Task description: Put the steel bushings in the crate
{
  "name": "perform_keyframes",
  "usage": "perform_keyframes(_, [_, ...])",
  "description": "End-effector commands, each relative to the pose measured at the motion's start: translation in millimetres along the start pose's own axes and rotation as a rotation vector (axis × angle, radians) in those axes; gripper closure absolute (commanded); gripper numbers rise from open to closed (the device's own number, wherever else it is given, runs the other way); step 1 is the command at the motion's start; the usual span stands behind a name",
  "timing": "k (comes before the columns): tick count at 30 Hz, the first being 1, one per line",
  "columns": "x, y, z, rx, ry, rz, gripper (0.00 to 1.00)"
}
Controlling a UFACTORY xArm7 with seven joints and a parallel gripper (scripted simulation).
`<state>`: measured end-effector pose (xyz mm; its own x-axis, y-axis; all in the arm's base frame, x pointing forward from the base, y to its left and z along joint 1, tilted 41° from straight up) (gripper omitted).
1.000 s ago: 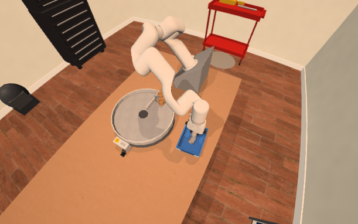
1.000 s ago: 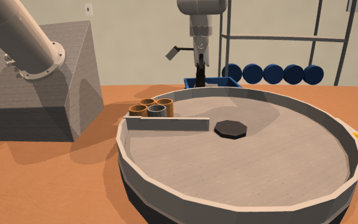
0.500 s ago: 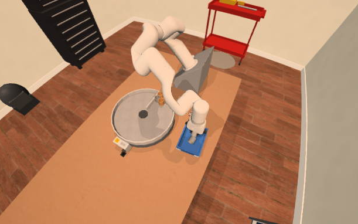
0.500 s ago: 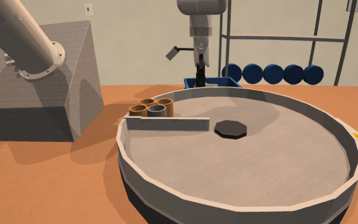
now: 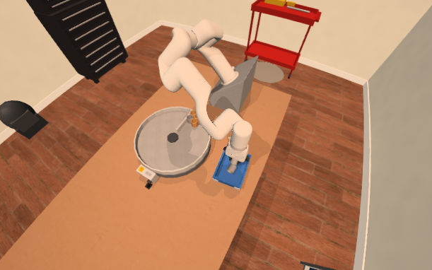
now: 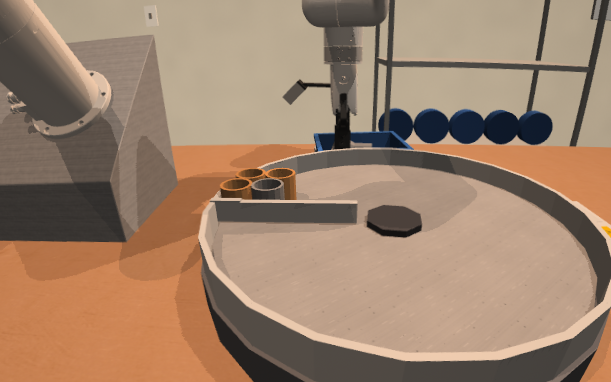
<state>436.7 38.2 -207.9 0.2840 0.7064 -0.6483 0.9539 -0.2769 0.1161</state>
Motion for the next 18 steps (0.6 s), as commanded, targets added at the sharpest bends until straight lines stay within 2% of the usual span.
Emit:
perform_keyframes(1, [1.5, 0.9, -0.6, -0.003, 0.004, 0.000, 1.00])
perform_keyframes(18, [1.6, 0.9, 1.0, -0.003, 0.004, 0.000, 1.00])
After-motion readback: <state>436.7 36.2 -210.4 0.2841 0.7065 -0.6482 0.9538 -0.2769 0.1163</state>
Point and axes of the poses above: the point where the finger pads meet when closed, its own z axis out along the fingers, its own x axis across the jaws, y = z × x, the point moved 3 cm from there along -z, back along the fingers, and after that the axes turned 7 degrees about z, right-handed, at the moved point
